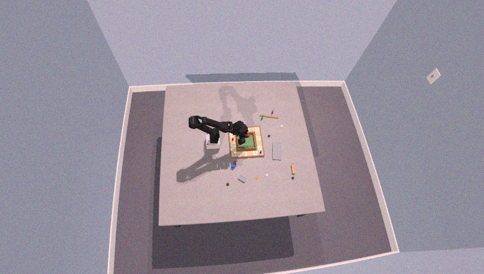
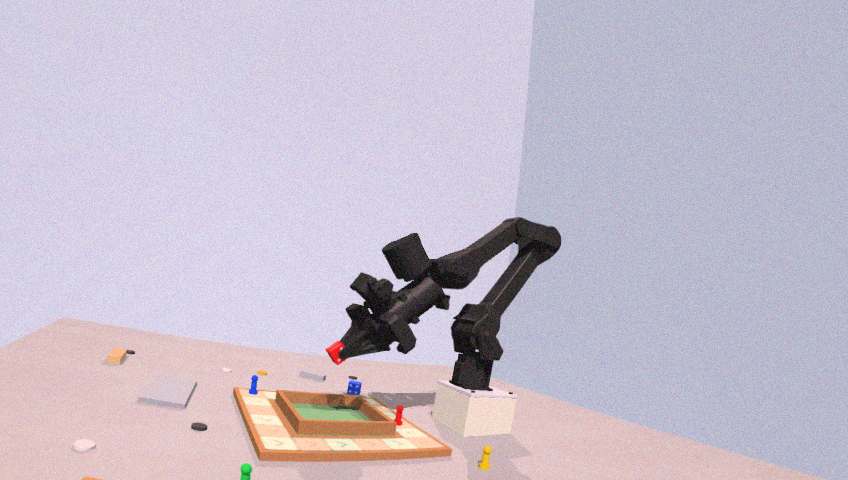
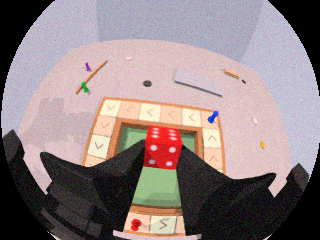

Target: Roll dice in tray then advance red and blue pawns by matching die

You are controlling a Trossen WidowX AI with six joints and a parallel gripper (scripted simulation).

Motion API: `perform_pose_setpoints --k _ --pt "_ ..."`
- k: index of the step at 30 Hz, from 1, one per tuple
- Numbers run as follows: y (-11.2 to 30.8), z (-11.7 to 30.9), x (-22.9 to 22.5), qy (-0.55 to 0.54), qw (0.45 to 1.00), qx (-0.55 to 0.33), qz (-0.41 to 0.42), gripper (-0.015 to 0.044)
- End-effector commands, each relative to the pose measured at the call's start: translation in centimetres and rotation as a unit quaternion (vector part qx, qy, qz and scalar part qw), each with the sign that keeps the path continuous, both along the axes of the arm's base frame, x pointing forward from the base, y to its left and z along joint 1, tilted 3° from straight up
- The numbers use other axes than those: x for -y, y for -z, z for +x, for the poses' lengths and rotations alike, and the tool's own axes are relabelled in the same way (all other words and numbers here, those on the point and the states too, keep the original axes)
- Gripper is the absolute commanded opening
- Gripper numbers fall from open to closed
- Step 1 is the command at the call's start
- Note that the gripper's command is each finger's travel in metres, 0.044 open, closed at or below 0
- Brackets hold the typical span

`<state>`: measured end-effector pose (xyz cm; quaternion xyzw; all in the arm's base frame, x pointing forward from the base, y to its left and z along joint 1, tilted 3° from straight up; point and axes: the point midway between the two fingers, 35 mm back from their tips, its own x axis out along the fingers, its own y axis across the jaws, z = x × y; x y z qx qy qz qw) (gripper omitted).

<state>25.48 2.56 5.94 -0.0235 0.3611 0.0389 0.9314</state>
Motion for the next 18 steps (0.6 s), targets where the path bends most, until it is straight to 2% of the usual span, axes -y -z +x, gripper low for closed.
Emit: perform_pose_setpoints --k 1,13,18 --pt "-0.36 -0.5 0.13 -0.001 1.0 0.0 -0.003 0.0" --pt "-0.19 -0.4 0.07 0.0 1.0 -0.002 0.0 0.0" --pt "-0.19 -0.4 0.07 0.0 1.0 -0.002 0.0 0.0131"
